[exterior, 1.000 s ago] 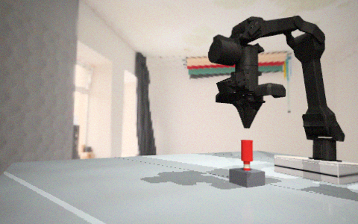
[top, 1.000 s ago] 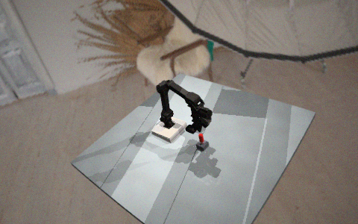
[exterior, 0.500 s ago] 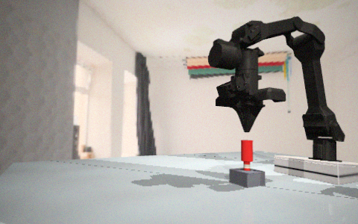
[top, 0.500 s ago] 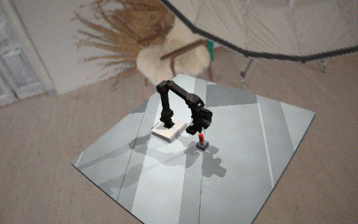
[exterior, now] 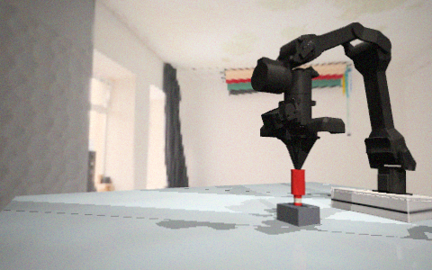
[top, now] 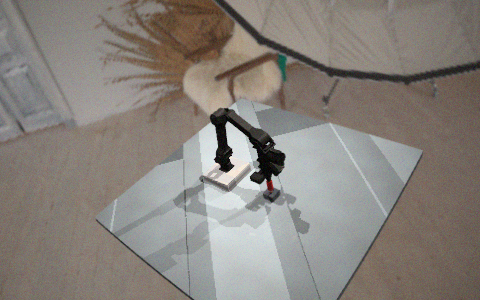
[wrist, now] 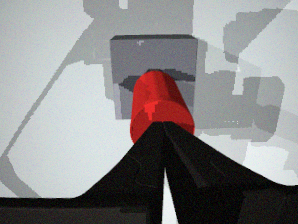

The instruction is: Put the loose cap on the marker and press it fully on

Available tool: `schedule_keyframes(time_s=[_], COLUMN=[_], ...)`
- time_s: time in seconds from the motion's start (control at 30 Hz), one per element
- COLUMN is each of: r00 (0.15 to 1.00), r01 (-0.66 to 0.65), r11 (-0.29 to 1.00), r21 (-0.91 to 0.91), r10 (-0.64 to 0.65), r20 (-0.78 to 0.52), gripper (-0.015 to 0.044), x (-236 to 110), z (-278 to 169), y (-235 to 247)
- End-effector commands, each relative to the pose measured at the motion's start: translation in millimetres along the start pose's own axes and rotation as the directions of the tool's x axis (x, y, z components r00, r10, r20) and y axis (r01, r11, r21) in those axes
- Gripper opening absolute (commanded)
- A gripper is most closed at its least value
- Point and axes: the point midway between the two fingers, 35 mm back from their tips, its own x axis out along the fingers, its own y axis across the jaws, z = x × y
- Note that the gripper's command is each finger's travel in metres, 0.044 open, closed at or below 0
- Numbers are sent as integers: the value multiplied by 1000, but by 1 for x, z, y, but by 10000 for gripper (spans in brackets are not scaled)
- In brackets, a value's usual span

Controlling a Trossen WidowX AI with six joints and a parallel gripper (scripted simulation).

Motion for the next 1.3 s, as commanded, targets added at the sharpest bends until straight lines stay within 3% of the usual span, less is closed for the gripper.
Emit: schedule_keyframes(time_s=[0.0,0.33,0.57,0.77,1.27], r00=[1000,1000,1000,1000,1000], r01=[1,0,2,2,2], r11=[1000,1000,1000,1000,1000], r21=[3,0,1,1,1], r10=[-1,0,-2,-2,-2], r20=[-1,5,0,-1,-1], gripper=[0,0,0,0,394], x=[8,2,-76,-85,-85], z=[0,1,1,0,0], y=[0,0,0,0,0])
